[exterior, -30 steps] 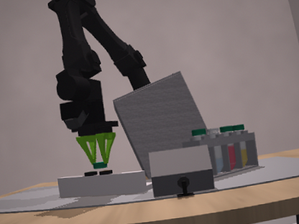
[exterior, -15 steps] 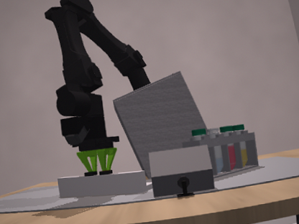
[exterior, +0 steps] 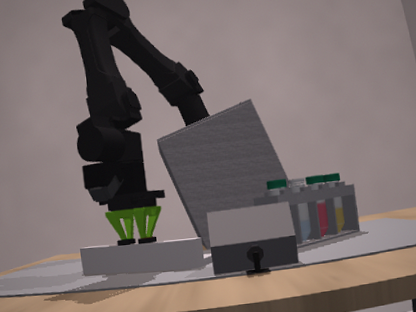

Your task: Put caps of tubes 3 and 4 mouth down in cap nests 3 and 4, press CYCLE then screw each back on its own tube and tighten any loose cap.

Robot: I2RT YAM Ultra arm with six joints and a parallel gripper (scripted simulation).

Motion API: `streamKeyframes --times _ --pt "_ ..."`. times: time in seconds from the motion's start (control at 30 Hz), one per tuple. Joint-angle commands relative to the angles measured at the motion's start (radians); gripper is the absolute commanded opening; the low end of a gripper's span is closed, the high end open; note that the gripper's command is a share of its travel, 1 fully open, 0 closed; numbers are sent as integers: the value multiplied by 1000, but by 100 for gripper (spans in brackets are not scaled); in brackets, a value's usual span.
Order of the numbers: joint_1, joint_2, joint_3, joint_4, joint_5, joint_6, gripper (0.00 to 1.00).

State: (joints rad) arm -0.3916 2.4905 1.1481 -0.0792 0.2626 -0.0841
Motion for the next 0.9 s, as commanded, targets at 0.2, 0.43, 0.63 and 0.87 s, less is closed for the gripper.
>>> streamKeyframes --times 0.2,0.43,0.63,0.87 --pt "-2 -10 0 7 -1 -6 0" --pt "-4 -9 -4 12 -2 -9 0" --pt "-6 -9 -5 15 -2 -10 0" --pt "-7 -8 -8 19 -2 -12 0"
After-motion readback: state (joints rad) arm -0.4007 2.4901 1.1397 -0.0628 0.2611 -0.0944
